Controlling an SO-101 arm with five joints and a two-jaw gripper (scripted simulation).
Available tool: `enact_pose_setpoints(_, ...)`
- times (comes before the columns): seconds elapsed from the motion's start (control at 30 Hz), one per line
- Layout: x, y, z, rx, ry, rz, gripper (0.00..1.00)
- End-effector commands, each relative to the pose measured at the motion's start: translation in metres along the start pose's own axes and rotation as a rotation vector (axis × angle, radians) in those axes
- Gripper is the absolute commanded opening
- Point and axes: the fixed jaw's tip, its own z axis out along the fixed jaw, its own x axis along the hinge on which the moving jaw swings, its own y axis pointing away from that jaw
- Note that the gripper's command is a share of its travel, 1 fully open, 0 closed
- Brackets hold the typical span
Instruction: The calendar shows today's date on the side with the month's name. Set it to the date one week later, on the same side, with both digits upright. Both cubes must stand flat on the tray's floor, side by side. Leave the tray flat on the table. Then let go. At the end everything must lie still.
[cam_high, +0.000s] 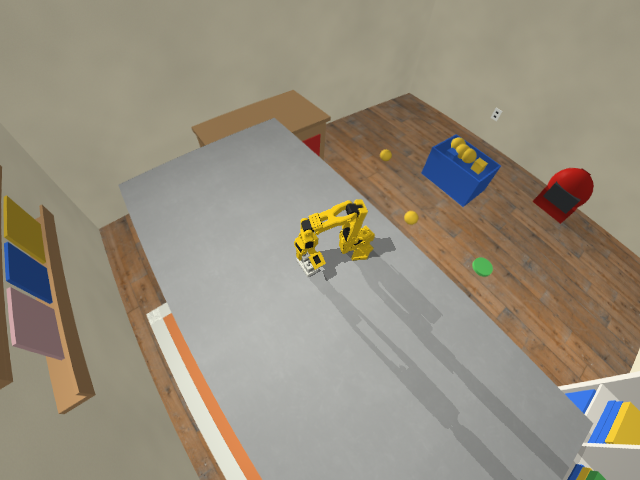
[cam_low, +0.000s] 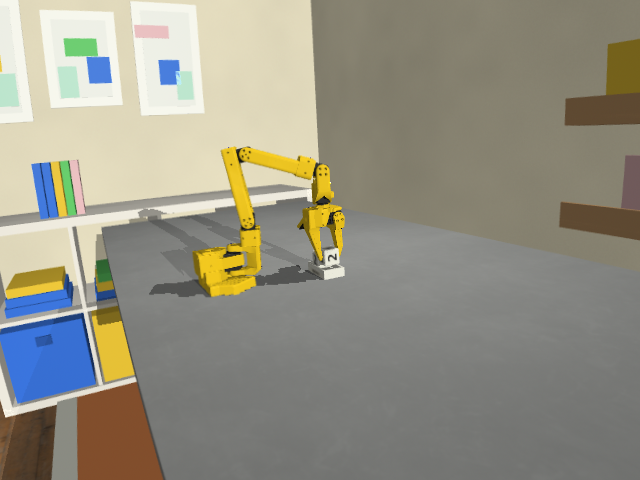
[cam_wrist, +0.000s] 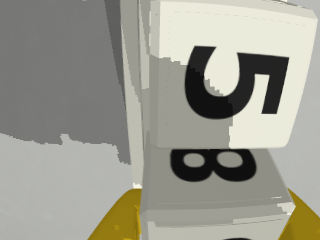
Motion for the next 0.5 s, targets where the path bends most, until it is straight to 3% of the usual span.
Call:
enact_pose_setpoints(0.0,0.0022,-0.0030,0.0000,0.024,0.006,0.001,0.00)
enact_pose_setpoints(0.47,0.0022,-0.0030,0.0039,0.024,0.006,0.001,0.00)
